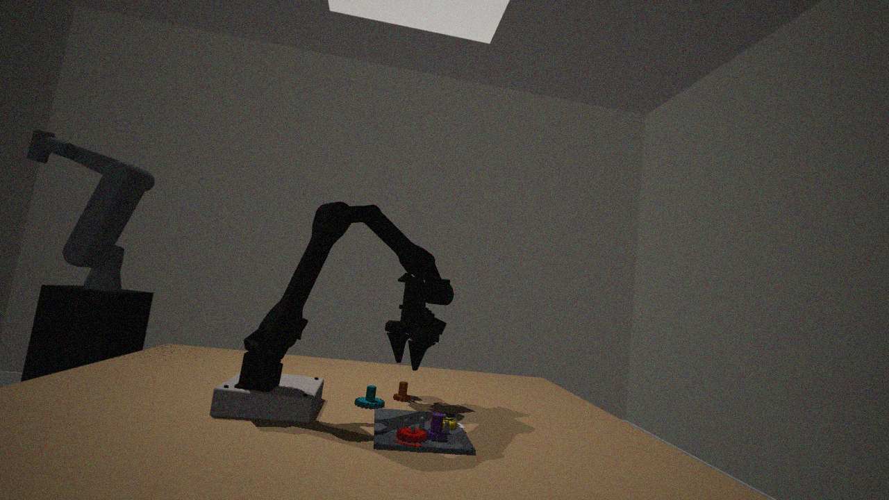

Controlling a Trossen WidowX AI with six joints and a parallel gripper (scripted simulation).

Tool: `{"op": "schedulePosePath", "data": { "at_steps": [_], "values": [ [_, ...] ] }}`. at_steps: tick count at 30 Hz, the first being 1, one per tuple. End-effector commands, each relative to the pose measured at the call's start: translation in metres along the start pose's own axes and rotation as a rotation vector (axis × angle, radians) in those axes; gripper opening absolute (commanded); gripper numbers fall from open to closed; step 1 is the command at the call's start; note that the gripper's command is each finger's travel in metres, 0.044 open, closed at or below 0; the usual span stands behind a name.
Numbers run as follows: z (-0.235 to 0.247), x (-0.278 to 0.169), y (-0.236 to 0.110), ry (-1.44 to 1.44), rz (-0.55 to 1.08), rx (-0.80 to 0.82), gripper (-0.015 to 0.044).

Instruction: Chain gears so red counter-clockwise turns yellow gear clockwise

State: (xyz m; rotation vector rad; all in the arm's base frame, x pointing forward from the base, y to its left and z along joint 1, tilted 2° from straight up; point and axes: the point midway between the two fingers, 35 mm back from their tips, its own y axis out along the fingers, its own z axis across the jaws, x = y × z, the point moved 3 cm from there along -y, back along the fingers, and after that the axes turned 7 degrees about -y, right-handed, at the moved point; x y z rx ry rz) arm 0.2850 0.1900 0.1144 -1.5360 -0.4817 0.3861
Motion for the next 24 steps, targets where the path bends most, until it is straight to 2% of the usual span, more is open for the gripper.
{"op": "schedulePosePath", "data": {
  "at_steps": [1, 8, 24],
  "values": [
    [-0.001, -0.002, 0.0, 0.031, 0.0, -0.004, 0.044],
    [-0.001, -0.002, 0.022, 0.031, 0.0, -0.004, 0.044],
    [-0.001, -0.002, 0.044, 0.031, 0.0, -0.004, 0.044]
  ]
}}
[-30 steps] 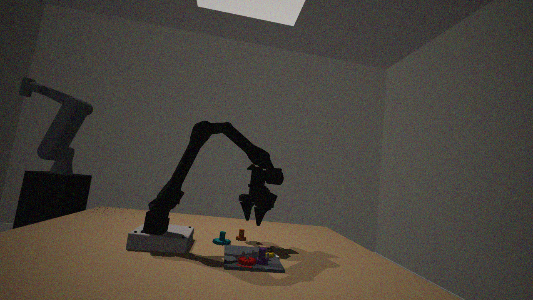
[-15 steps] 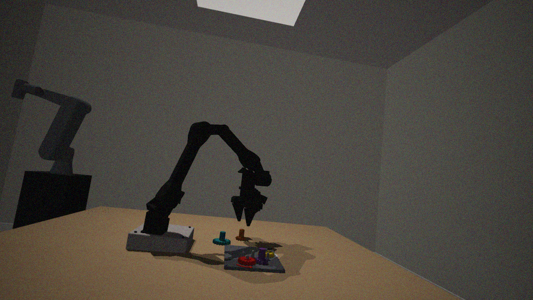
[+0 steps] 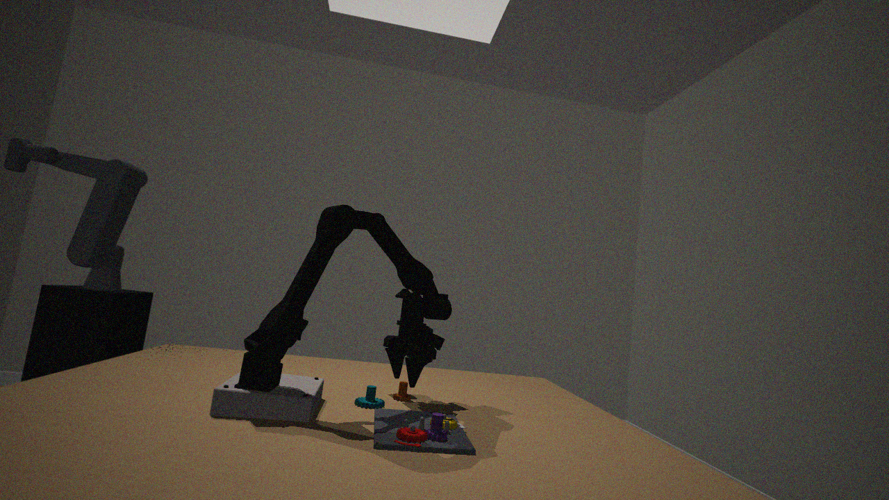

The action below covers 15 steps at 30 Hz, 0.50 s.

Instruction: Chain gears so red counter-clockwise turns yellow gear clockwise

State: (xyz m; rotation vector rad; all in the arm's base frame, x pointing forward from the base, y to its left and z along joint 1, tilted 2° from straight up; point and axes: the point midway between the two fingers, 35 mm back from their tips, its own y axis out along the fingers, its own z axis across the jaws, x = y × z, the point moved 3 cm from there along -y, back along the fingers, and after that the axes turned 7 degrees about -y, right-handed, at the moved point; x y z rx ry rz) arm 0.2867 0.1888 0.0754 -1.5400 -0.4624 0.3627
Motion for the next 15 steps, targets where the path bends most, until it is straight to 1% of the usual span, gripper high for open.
{"op": "schedulePosePath", "data": {
  "at_steps": [1, 7, 15],
  "values": [
    [-0.0003, -0.0009, 0.0061, 0.003, 0.002, -0.003, 0.044],
    [-0.0002, -0.0013, 0.0116, 0.003, 0.002, -0.003, 0.044],
    [-0.0002, -0.0013, 0.0116, 0.003, 0.002, -0.003, 0.023]
  ]
}}
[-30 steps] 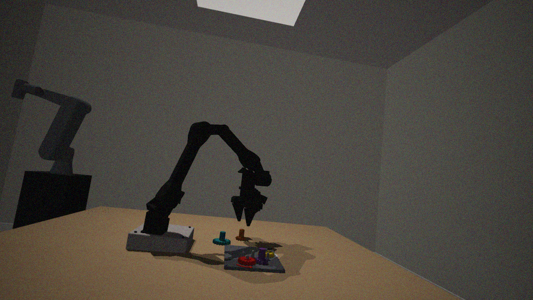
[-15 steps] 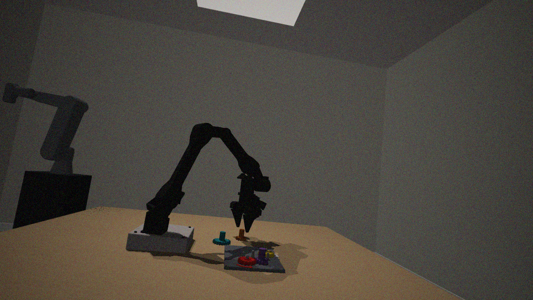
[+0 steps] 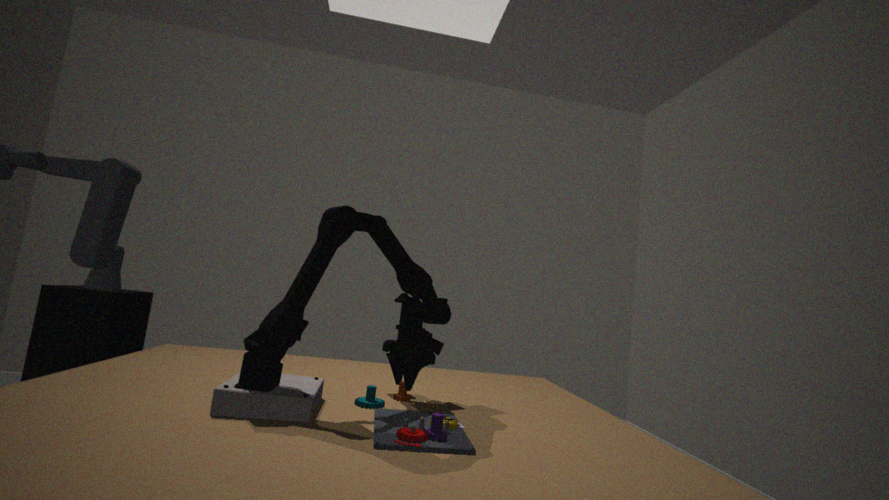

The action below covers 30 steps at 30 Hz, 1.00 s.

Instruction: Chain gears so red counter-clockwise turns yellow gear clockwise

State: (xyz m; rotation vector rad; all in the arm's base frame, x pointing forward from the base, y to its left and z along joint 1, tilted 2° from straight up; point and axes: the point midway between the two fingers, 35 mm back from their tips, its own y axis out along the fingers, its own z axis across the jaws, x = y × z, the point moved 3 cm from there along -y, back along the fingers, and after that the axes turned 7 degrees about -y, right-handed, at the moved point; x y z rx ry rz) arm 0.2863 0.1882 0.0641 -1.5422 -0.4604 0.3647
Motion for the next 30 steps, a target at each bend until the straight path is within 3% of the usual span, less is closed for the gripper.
{"op": "schedulePosePath", "data": {
  "at_steps": [1, 6, 14, 30],
  "values": [
    [0.0, 0.0, 0.0, 0.003, -0.001, -0.001, 0.0204],
    [0.0, 0.0, 0.0, 0.003, -0.001, -0.001, 0.0072],
    [0.0, 0.0, 0.0, 0.003, -0.001, -0.001, 0.0],
    [-0.001, 0.008, -0.031, 0.003, -0.002, -0.001, 0.0]
  ]
}}
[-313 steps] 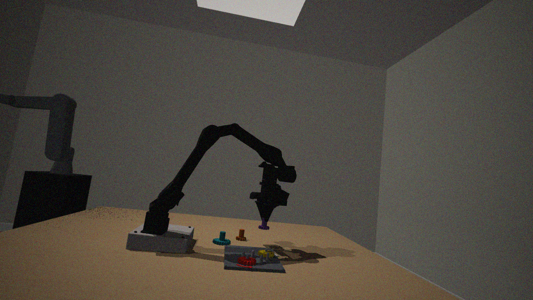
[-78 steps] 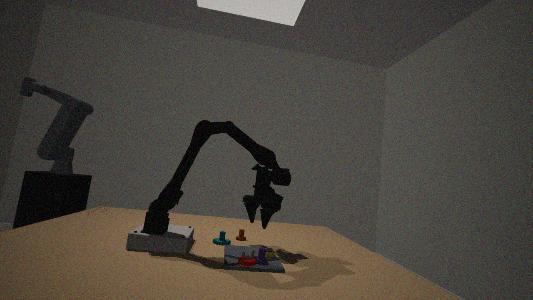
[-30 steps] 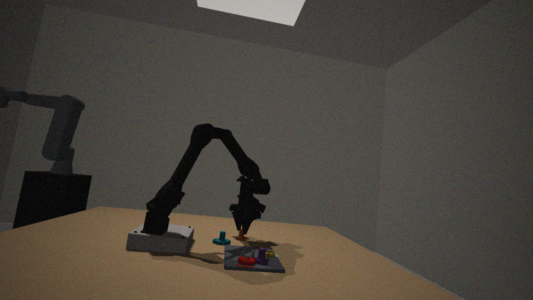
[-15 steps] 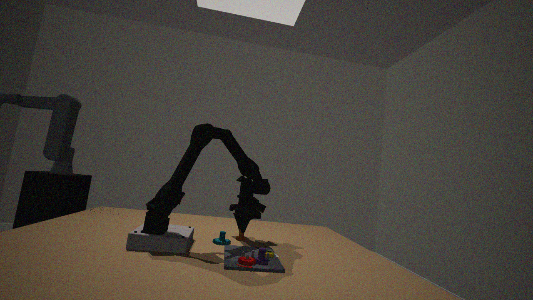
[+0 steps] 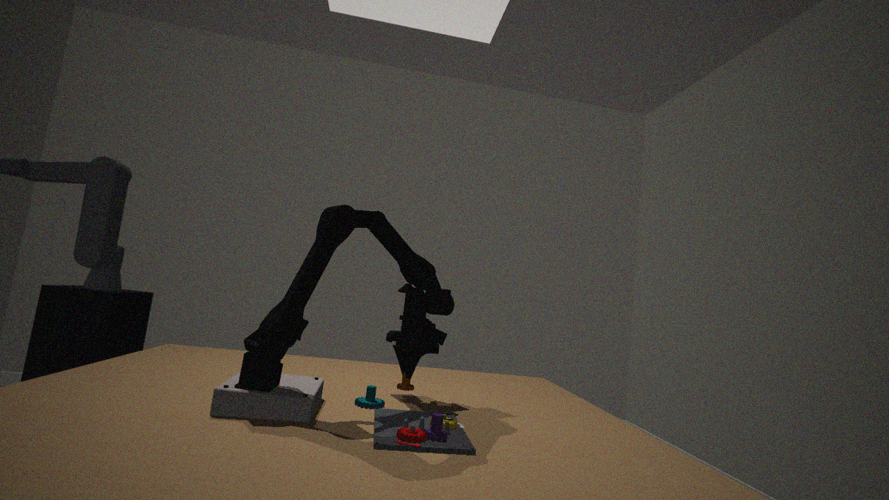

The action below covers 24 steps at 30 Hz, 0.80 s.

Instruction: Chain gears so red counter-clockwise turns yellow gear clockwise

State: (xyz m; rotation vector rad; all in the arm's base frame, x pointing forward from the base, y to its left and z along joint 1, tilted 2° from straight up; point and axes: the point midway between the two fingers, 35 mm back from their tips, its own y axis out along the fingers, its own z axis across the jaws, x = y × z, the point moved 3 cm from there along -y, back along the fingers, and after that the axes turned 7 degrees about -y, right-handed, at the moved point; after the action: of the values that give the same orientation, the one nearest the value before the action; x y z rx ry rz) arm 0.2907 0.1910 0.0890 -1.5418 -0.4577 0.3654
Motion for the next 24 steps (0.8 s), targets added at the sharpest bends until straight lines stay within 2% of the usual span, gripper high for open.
{"op": "schedulePosePath", "data": {
  "at_steps": [1, 24],
  "values": [
    [-0.001, 0.002, -0.008, 0.002, -0.004, -0.002, 0.0],
    [-0.002, 0.007, -0.06, 0.001, -0.007, -0.003, 0.0]
  ]
}}
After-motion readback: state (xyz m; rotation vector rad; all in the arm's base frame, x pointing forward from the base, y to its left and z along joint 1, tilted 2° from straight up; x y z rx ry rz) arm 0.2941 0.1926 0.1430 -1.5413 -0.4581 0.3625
